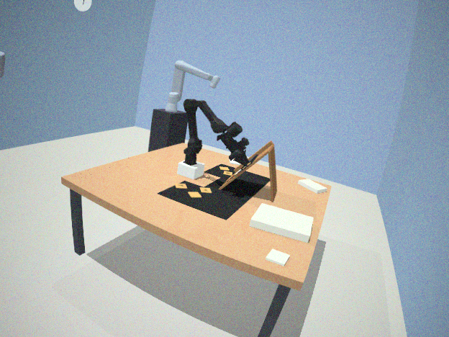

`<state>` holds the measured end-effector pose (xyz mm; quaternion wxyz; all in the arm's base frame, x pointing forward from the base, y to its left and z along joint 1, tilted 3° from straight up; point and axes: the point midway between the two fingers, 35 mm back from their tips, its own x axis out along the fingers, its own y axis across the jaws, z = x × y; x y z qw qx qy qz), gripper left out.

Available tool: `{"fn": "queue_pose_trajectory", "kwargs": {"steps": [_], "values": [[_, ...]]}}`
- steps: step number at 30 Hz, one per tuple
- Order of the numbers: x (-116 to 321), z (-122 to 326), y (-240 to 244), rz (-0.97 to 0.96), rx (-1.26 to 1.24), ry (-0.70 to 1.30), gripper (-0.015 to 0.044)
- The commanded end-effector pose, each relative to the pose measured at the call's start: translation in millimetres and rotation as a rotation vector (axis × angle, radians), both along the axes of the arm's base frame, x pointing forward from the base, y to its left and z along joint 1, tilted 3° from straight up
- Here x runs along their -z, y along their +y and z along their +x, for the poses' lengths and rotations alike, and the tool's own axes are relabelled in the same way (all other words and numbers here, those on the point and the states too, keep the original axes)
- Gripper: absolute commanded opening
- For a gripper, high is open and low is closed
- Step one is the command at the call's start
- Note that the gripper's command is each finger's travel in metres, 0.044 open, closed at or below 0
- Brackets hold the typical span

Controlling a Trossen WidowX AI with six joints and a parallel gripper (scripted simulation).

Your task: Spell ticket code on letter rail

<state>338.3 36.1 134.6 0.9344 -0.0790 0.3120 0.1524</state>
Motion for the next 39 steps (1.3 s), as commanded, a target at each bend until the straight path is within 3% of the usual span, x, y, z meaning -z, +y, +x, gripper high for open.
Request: {"fn": "queue_pose_trajectory", "kwargs": {"steps": [1,39], "values": [[0,-1,2,0.003,0.006,-0.001,0.0000],[1,-8,22,0.005,0.006,-0.001,0.0000]]}}
